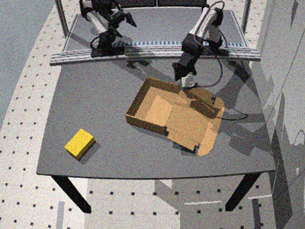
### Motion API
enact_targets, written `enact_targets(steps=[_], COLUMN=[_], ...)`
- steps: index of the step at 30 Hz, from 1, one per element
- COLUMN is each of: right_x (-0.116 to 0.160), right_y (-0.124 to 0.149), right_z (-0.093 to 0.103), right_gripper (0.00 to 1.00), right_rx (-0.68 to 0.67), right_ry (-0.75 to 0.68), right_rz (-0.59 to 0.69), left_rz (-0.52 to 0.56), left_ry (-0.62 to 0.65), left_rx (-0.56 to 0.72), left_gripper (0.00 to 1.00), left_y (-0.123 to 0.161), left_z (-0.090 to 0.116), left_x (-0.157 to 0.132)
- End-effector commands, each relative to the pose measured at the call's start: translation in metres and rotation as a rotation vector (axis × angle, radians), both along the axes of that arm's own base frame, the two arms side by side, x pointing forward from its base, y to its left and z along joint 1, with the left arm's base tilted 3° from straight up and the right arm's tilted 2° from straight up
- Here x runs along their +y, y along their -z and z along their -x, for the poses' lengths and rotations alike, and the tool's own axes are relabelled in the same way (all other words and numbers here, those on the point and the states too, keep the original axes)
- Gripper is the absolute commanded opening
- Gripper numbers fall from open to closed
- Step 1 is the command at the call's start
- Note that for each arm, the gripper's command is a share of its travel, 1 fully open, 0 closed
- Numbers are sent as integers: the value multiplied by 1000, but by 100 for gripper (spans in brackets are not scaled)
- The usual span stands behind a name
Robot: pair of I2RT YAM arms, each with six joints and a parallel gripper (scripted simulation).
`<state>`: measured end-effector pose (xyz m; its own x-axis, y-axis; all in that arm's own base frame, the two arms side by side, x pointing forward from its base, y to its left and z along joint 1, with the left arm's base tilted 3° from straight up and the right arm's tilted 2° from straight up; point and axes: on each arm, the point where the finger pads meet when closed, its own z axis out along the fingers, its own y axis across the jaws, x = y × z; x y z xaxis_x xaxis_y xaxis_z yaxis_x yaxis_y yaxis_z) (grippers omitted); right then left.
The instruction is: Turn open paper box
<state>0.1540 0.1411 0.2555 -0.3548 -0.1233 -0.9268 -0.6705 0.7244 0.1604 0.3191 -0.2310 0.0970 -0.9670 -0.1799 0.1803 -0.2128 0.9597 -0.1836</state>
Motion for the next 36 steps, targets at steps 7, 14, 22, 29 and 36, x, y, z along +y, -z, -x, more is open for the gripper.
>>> enact_targets(steps=[7, 14, 22, 29, 36], right_x=[-1, 0, 0, -1, -2], right_y=[12, 12, 20, 27, 35], right_z=[1, 1, 2, 3, 5], right_gripper=[100, 100, 100, 100, 100], right_rx=[7, -2, -3, 4, 7], right_ry=[-3, -4, -3, -3, -2], right_rz=[8, -9, -15, -11, -9], left_rz=[-150, -195, -218, -221, -214], left_ry=[-513, -736, -975, -970, -970], left_rx=[51, 62, 59, 64, 66], left_gripper=[29, 29, 29, 29, 29], left_y=[-1, -2, -2, 5, 11], left_z=[1, 3, 2, 5, 9], left_x=[-11, -14, -23, -25, -24])
